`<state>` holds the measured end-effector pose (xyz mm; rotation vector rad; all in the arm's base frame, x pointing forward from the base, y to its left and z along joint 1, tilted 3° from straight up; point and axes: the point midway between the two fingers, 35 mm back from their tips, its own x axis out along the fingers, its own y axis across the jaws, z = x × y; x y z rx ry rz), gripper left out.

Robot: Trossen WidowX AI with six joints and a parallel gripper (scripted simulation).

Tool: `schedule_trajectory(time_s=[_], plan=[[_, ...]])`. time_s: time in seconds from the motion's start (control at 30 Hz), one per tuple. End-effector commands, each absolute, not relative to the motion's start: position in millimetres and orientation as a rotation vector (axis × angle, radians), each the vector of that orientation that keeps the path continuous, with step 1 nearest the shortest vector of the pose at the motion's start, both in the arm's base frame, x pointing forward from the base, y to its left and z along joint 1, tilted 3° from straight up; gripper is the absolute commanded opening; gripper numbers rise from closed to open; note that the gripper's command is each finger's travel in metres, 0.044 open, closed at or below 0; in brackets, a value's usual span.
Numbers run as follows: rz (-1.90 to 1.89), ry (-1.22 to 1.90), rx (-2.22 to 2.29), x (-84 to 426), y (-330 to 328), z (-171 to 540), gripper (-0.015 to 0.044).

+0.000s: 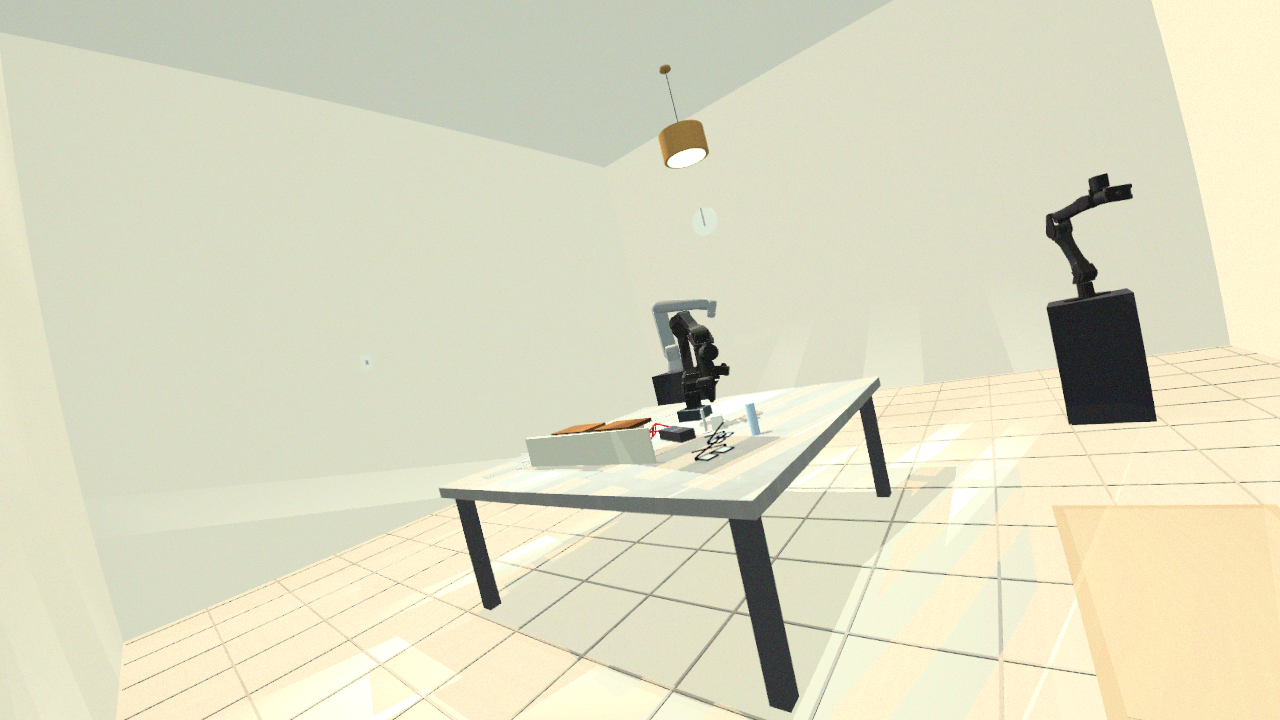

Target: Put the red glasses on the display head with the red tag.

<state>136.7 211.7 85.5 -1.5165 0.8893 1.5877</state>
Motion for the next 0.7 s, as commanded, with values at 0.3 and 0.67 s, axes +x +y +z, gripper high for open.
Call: schedule_trajectory(time_s=[0.3,0.67], plan=[[0.519,1.506,-0.445,199,162,79,0.02],[-0.239,1.564,0.301,232,114,74,0.02]])
